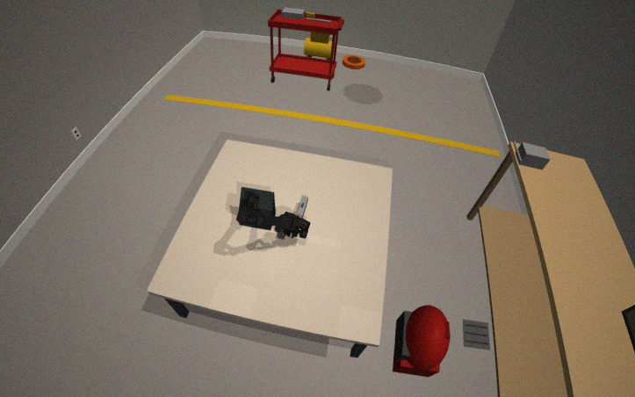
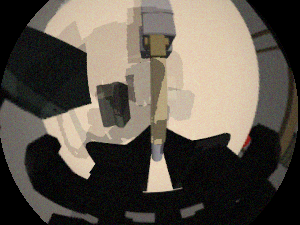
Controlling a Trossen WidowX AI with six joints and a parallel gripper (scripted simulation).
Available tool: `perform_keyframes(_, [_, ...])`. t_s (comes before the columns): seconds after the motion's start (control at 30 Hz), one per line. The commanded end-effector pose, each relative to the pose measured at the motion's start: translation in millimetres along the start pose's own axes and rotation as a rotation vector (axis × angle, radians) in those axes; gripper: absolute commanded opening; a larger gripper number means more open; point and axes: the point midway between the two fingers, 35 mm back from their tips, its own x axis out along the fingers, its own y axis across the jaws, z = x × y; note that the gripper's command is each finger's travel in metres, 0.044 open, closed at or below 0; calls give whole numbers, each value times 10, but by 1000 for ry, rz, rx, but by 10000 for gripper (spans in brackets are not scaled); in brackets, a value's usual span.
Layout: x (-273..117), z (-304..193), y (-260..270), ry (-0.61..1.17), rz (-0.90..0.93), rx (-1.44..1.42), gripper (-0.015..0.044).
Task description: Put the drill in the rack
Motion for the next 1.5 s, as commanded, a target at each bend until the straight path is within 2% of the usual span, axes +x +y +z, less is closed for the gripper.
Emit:
perform_keyframes(0.0, [-28, -4, -14, 3, -4, 3, 0])
perform_keyframes(0.47, [-68, -9, 6, 3, -4, 3, 0])
perform_keyframes(1.47, [-120, -149, 666, 3, -2, 1, 0])
